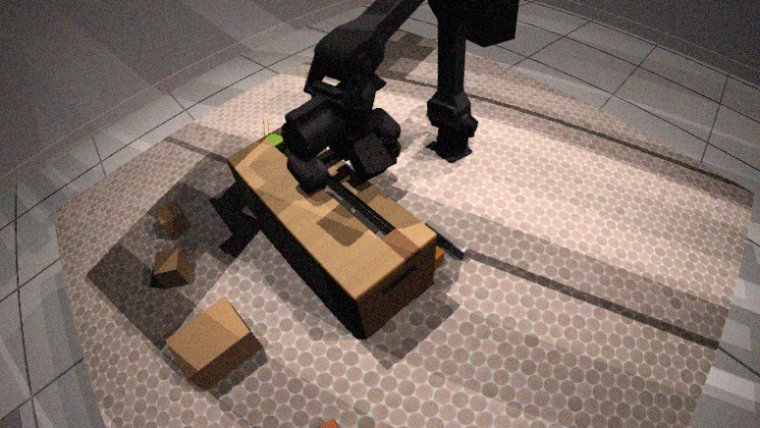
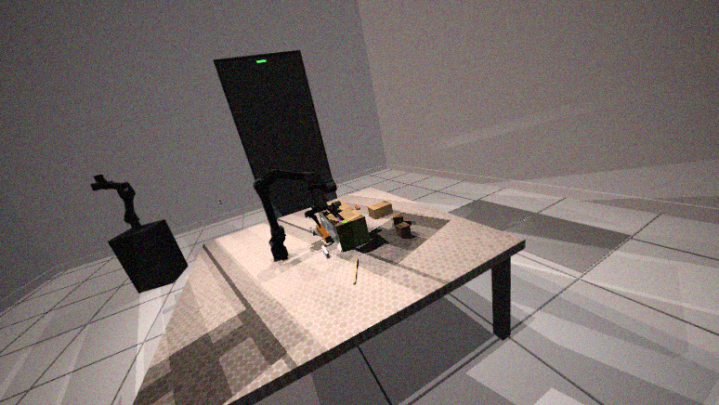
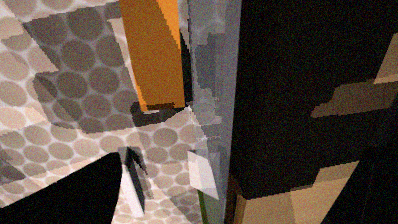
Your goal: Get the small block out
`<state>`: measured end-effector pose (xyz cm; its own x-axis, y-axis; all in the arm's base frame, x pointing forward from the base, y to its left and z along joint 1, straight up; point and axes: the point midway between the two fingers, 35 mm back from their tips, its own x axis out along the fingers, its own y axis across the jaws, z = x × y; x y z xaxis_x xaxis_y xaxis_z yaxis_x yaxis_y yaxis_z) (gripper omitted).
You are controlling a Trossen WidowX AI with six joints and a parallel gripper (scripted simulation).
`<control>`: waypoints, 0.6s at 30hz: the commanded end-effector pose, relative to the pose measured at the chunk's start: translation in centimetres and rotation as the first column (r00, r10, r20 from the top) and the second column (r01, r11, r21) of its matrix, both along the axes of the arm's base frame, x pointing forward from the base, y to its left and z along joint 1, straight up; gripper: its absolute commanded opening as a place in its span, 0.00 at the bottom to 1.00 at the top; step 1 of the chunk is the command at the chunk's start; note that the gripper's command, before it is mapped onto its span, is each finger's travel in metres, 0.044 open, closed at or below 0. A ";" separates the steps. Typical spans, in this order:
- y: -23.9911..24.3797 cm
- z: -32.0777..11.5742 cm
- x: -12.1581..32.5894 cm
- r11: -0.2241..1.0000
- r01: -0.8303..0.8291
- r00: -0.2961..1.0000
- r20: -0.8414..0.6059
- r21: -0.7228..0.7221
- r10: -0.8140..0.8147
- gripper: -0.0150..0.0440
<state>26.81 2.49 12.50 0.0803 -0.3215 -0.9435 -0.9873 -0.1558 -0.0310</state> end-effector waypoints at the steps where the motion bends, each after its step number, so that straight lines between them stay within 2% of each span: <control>1: -0.4 0.0 0.1 1.000 0.001 1.000 0.001 -0.001 -0.001 0.93; 18: -2.1 0.0 0.3 1.000 0.001 1.000 0.001 -0.003 -0.001 0.93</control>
<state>27.08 0.87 12.56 0.0815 -0.3207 -0.9437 -0.9874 -0.1550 -0.0326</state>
